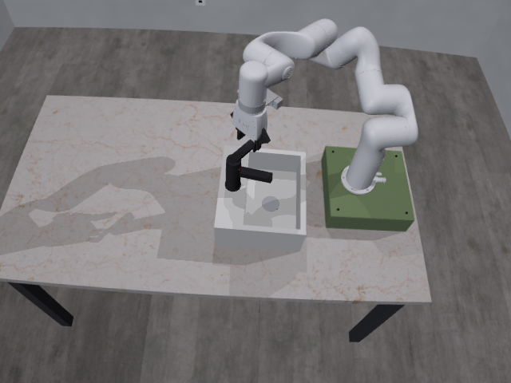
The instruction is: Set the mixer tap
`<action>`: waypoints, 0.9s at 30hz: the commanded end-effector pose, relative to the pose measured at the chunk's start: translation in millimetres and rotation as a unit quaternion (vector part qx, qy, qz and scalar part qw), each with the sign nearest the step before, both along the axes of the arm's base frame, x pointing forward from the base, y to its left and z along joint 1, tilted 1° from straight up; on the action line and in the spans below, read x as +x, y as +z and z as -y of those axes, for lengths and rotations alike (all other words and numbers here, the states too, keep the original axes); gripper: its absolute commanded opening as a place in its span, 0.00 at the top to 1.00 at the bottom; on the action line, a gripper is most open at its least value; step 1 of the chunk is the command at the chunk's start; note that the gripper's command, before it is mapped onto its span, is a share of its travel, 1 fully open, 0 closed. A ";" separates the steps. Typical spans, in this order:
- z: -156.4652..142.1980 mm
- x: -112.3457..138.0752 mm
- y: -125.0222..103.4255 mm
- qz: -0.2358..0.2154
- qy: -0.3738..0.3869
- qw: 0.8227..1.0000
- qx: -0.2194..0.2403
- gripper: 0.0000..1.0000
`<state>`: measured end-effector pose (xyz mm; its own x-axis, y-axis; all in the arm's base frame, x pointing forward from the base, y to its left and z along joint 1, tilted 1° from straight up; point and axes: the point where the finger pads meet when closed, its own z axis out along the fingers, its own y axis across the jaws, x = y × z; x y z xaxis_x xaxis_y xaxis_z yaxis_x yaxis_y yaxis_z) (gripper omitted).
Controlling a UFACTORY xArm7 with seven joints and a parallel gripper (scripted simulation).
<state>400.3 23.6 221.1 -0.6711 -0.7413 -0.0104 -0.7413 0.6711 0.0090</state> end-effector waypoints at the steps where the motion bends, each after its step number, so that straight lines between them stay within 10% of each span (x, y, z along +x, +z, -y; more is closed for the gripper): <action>1: -0.2 0.6 1.5 0.002 0.000 1.000 0.000 0.33; 27: -0.3 0.6 -4.3 0.002 0.000 1.000 0.000 0.33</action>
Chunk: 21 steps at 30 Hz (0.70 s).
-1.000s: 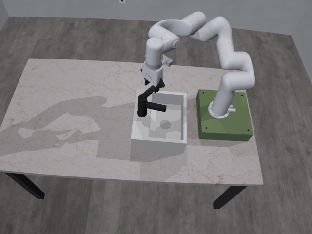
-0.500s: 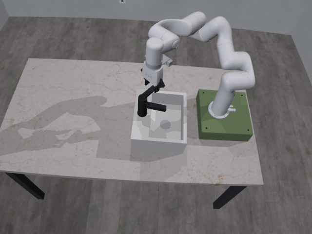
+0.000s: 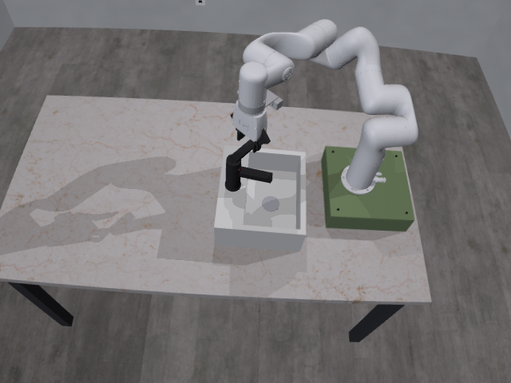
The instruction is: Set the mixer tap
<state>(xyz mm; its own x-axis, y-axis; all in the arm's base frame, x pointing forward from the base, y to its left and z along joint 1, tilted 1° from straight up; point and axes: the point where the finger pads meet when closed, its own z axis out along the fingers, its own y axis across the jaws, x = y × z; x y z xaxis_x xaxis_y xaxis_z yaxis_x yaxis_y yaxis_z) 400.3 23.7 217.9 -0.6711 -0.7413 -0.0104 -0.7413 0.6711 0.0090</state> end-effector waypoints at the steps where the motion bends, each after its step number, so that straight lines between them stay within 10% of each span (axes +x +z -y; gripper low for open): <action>1: -0.2 0.6 -1.9 0.002 0.000 1.000 0.000 0.33; 21: -0.5 0.6 -20.8 0.002 0.000 1.000 0.000 0.33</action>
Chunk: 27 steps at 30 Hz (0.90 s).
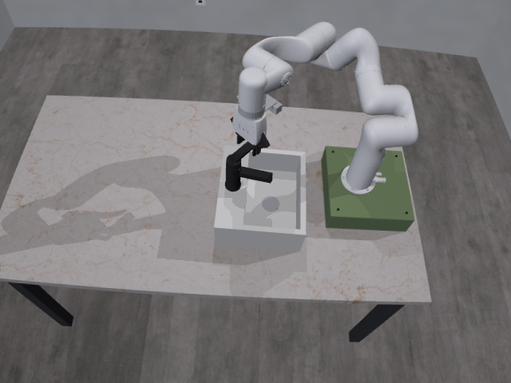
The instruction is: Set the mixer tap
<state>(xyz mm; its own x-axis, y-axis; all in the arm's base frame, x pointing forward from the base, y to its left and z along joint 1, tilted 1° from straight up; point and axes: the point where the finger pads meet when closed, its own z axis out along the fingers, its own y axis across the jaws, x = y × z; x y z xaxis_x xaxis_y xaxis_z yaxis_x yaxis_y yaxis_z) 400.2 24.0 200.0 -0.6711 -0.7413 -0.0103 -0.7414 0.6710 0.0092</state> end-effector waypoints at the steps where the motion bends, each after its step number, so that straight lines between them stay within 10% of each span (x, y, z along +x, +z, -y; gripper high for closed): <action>1: -0.2 0.7 -2.9 0.002 0.000 1.000 0.000 0.33; 27: -0.4 0.7 -13.4 0.002 0.000 1.000 0.000 0.33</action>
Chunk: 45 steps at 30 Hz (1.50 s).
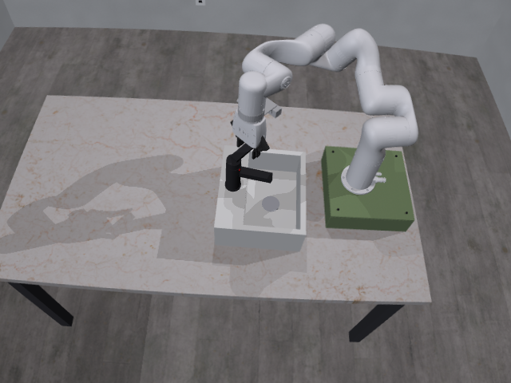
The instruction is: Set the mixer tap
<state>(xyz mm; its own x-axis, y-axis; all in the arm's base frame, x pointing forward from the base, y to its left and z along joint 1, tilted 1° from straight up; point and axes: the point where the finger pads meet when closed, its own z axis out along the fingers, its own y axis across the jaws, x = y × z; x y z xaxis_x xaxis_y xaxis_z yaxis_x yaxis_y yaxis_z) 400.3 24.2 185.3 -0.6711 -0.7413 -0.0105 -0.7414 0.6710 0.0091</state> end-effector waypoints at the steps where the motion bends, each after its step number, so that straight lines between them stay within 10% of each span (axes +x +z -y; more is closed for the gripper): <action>1: -0.2 0.6 1.3 0.002 0.000 1.000 0.000 0.33; 11: -0.2 0.6 1.3 0.002 0.000 1.000 0.000 0.33; 12: -0.2 0.6 1.3 0.002 0.000 1.000 0.000 1.00; 45: -0.2 0.6 1.3 0.002 0.000 1.000 0.000 1.00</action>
